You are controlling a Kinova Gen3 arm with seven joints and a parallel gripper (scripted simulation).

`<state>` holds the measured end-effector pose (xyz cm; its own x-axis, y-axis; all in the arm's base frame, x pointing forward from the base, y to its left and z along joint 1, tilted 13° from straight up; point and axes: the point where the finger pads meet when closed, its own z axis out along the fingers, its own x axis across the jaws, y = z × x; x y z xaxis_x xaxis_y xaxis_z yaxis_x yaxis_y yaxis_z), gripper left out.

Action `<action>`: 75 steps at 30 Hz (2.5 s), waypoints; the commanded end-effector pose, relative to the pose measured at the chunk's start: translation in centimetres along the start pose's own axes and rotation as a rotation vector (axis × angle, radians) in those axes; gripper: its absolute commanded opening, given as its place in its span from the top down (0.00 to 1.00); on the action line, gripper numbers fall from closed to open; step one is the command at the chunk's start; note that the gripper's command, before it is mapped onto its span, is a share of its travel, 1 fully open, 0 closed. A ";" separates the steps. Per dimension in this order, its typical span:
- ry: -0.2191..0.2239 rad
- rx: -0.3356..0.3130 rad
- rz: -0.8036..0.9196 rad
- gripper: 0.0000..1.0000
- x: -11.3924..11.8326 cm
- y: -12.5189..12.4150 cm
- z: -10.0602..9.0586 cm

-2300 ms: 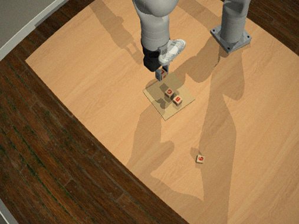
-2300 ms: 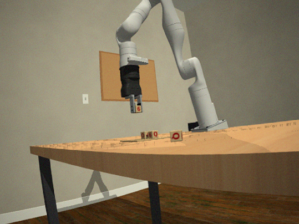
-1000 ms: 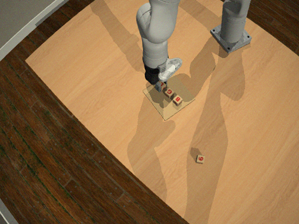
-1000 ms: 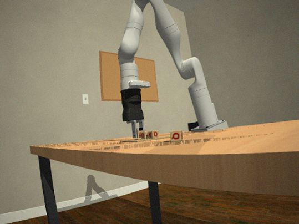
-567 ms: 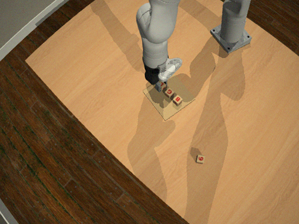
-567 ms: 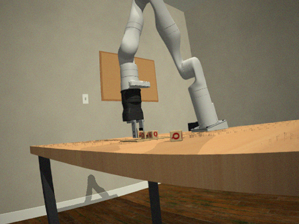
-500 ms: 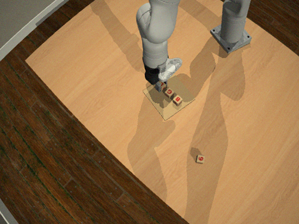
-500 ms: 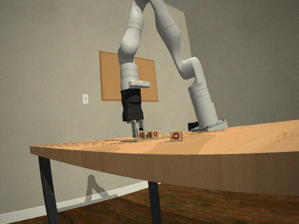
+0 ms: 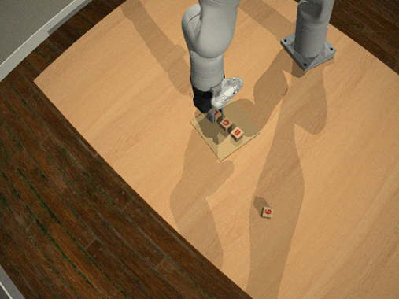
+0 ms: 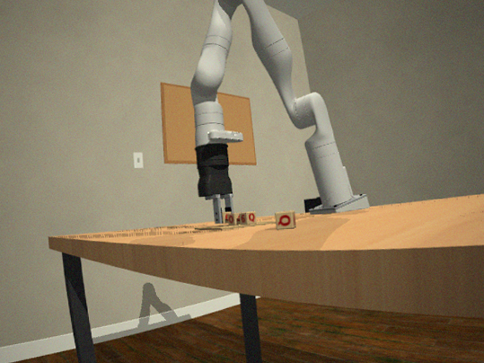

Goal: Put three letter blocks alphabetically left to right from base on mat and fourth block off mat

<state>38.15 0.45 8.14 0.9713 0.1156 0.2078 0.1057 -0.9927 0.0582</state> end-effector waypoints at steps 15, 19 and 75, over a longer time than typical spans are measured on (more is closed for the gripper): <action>0.001 0.000 0.000 0.51 0.0 0.0 0.1; 0.001 0.000 0.000 0.51 0.0 0.0 0.3; 0.001 0.000 0.000 0.27 0.0 0.0 0.4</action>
<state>38.24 0.44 7.74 0.9713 0.1156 0.2078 0.1057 -0.9927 0.0582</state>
